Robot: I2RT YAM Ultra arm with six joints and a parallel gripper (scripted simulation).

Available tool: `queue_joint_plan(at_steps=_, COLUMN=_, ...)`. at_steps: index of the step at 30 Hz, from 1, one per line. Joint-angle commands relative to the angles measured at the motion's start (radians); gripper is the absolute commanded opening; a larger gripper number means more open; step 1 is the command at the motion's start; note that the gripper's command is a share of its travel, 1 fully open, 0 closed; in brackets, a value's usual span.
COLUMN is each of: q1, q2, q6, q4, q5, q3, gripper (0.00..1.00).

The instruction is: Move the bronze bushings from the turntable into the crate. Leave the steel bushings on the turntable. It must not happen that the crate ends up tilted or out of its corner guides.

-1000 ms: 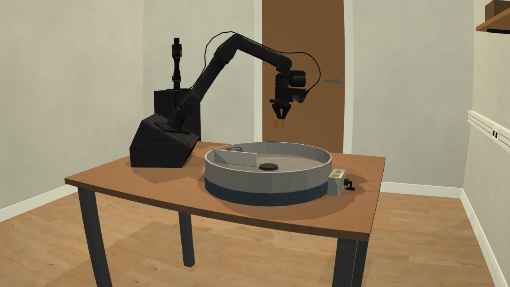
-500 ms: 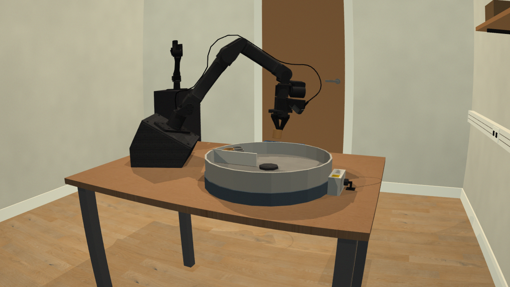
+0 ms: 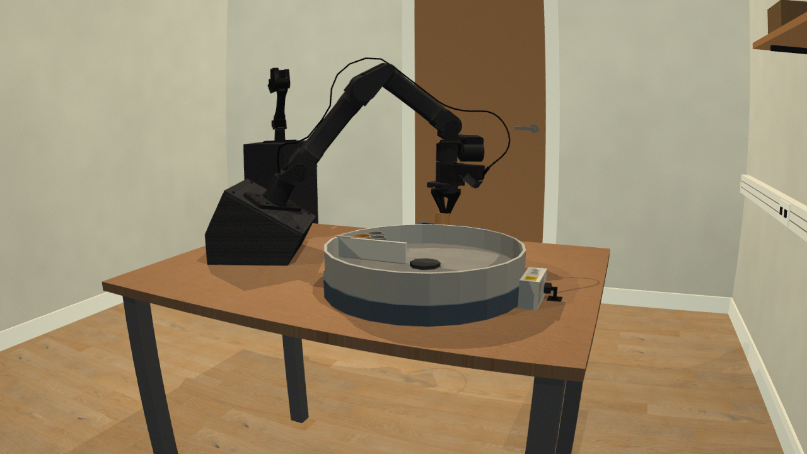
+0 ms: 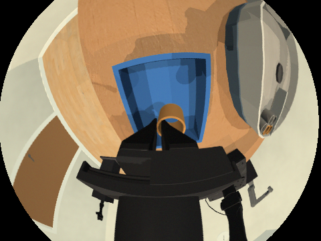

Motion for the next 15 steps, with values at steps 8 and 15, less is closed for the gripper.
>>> queue_joint_plan(at_steps=8, q1=0.000, q2=-0.035, q6=-0.008, q4=0.012, q5=-0.003, q3=0.030, gripper=0.00)
queue_joint_plan(at_steps=15, q1=0.000, q2=-0.035, q6=-0.008, q4=0.012, q5=-0.003, q3=0.030, gripper=0.00)
